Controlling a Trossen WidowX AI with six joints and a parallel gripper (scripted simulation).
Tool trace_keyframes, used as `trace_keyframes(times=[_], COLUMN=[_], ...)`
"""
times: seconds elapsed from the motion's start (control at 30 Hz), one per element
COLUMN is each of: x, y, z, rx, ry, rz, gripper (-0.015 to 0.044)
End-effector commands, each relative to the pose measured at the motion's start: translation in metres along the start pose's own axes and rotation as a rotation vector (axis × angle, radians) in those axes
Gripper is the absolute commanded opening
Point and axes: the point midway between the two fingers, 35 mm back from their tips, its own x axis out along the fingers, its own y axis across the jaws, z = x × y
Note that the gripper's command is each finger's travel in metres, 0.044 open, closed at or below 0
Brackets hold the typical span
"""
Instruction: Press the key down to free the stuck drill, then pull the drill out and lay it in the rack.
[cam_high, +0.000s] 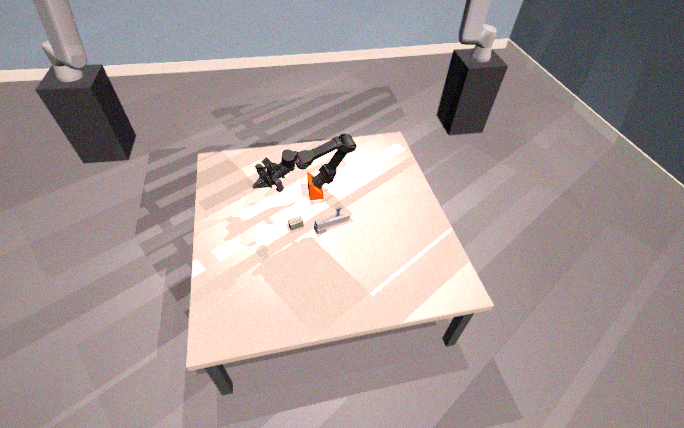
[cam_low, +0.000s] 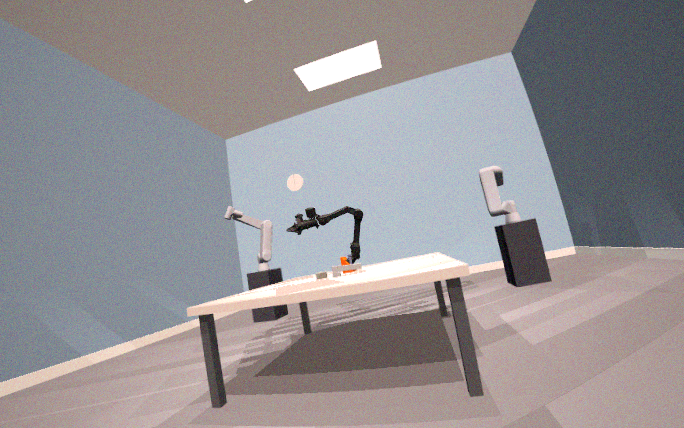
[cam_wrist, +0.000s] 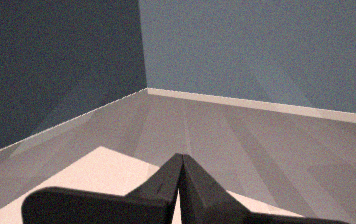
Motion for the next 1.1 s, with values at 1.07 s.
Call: trace_keyframes(times=[1.07], x=[-0.294], y=[0.118], z=[-0.258], rx=[-1.199], ry=[1.315], rz=[0.856], gripper=[0.0])
